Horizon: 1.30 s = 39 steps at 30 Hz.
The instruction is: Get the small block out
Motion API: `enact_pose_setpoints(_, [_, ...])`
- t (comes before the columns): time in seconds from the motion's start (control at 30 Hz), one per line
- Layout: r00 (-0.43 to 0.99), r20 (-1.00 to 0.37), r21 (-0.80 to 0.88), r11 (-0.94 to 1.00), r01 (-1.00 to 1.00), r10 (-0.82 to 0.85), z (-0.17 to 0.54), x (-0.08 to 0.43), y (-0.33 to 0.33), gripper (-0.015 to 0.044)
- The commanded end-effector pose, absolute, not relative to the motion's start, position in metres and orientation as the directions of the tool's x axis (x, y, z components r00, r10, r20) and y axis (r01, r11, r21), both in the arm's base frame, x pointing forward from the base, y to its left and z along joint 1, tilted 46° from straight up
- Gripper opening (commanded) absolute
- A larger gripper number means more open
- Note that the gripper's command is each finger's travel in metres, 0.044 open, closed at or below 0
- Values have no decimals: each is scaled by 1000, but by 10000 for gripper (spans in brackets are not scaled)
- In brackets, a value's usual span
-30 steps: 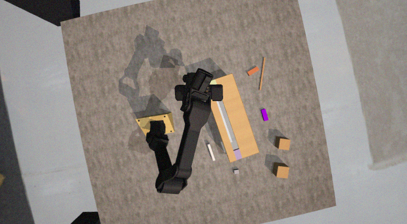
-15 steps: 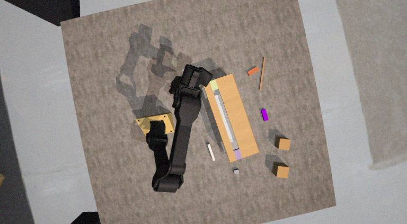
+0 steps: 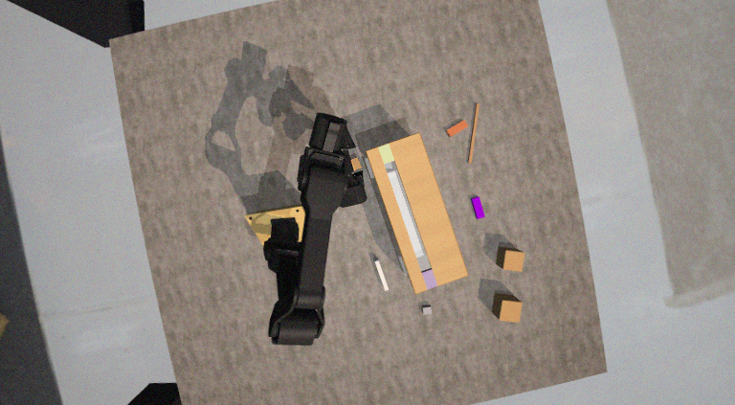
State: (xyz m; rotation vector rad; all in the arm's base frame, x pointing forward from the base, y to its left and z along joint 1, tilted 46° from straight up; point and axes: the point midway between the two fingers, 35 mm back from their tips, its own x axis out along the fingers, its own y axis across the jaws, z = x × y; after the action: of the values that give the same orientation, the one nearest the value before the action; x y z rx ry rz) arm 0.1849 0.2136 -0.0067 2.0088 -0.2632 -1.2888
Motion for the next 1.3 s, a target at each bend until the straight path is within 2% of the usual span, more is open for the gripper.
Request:
enact_pose_setpoints(0.0, [486, -697, 691, -676, 257, -527, -8, 184, 210, 285])
enact_pose_setpoints(0.2, [486, -697, 690, -676, 257, -527, -15, 186, 205, 285])
enact_pose_setpoints(0.43, [488, -694, 693, -674, 255, -529, -71, 195, 144, 285])
enact_pose_setpoints(1.27, [488, -694, 693, -674, 255, -529, -96, 200, 122, 285])
